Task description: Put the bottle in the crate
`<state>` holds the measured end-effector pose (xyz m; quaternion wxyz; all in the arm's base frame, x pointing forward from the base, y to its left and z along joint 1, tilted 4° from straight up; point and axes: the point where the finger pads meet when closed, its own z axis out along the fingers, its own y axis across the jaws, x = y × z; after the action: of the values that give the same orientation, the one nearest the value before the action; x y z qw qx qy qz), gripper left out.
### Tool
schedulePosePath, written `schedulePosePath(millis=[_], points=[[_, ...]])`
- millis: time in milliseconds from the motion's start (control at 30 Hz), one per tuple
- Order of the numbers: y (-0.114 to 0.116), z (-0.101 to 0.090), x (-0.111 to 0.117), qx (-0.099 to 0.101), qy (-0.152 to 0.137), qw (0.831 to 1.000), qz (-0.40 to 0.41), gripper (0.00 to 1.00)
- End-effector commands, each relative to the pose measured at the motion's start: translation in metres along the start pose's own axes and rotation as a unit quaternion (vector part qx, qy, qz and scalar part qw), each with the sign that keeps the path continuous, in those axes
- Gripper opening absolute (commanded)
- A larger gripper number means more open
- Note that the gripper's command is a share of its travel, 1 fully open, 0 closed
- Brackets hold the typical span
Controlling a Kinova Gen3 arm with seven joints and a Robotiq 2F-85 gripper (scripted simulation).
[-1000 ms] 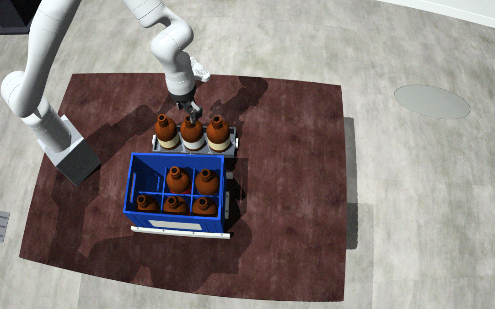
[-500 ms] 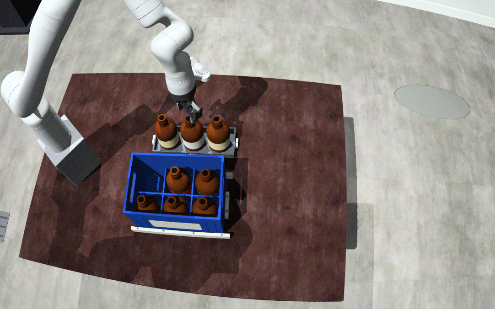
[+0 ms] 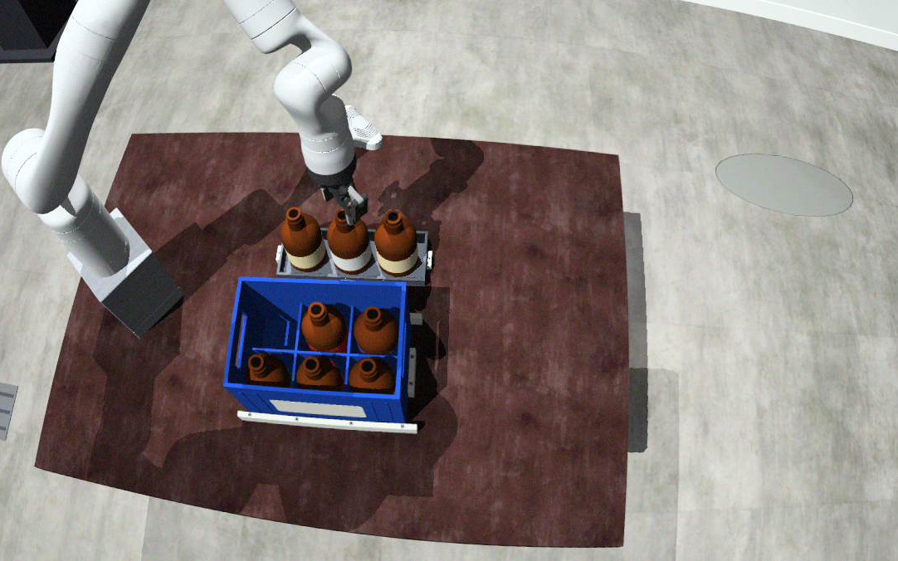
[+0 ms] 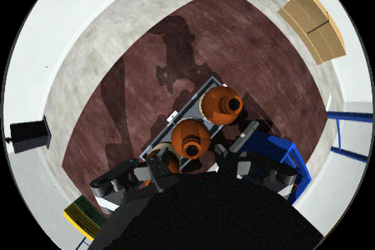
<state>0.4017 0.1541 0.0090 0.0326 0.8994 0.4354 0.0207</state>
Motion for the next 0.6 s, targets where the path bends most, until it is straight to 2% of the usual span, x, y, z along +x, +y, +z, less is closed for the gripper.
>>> schedulePosePath(millis=[0,567], points=[[0.001,0.003,-0.001,0.000,-0.001,1.000,0.001,0.64],[0.001,0.022,-0.001,0.000,-0.001,1.000,0.001,0.64]])
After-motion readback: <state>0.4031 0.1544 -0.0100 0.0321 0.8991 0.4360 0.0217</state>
